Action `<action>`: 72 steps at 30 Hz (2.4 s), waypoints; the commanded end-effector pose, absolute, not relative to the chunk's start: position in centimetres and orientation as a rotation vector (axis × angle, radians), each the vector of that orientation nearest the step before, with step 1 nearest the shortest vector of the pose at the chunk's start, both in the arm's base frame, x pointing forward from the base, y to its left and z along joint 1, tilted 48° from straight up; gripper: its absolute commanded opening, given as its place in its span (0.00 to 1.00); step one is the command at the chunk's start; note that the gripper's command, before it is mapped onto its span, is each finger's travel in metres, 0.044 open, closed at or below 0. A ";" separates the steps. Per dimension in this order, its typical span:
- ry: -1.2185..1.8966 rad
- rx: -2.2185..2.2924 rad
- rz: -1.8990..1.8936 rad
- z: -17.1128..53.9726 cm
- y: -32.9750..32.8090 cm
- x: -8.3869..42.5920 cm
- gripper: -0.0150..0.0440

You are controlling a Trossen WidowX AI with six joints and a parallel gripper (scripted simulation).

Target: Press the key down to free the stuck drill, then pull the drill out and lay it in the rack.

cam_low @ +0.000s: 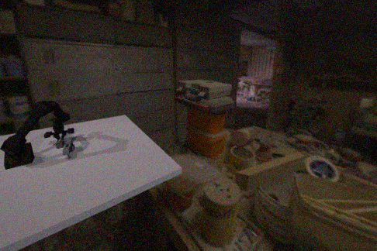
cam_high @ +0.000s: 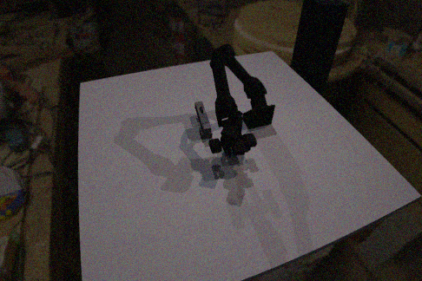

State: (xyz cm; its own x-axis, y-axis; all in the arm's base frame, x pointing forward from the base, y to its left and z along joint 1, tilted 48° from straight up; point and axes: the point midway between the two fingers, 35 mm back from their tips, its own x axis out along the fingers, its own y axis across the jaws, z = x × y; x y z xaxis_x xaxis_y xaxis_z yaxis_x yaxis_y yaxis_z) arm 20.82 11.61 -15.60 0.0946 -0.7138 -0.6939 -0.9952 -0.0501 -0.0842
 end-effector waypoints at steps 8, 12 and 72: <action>1.696 -1.828 0.644 -15.5 10.8 20.8 0.25; 1.696 -1.828 0.644 -15.5 10.8 20.8 0.25; 1.694 -1.825 0.649 -10.4 17.3 20.2 1.00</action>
